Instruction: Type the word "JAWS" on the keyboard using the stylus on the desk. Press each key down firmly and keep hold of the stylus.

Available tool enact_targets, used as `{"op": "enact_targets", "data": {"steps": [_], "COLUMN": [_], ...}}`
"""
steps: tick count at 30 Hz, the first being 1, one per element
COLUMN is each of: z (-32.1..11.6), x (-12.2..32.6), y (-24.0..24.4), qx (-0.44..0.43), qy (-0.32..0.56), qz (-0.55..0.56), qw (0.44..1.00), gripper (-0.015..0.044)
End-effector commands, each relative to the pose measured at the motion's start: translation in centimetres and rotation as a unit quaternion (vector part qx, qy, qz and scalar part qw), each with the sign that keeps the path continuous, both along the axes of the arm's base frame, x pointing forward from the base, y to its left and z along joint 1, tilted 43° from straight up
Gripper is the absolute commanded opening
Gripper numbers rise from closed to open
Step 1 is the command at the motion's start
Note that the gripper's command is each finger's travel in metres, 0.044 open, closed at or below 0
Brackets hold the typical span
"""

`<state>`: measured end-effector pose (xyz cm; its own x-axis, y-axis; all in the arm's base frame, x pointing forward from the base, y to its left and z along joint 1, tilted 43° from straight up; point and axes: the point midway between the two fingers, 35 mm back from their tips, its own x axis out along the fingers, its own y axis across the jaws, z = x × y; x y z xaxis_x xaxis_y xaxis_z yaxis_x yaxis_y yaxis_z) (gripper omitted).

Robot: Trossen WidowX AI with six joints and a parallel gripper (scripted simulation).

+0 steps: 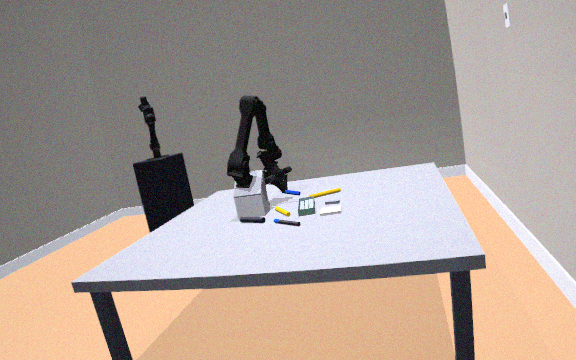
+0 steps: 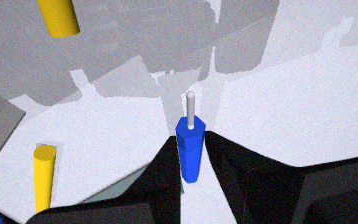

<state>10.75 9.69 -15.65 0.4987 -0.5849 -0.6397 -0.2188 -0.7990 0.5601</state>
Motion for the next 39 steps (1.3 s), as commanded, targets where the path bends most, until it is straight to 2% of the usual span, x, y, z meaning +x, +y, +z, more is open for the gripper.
{"op": "enact_targets", "data": {"steps": [1,10,39], "z": [0.3,0.6,-1.9], "x": [-0.3,-0.9,-0.3], "y": [0.1,0.1,-2.0], "qx": [-0.019,-0.066,-0.067], "qy": [0.032,0.088,0.089], "qz": [0.073,0.214,0.217], "qw": [0.997,0.971,0.97], "gripper": [0.0,0.0,0.0]}}
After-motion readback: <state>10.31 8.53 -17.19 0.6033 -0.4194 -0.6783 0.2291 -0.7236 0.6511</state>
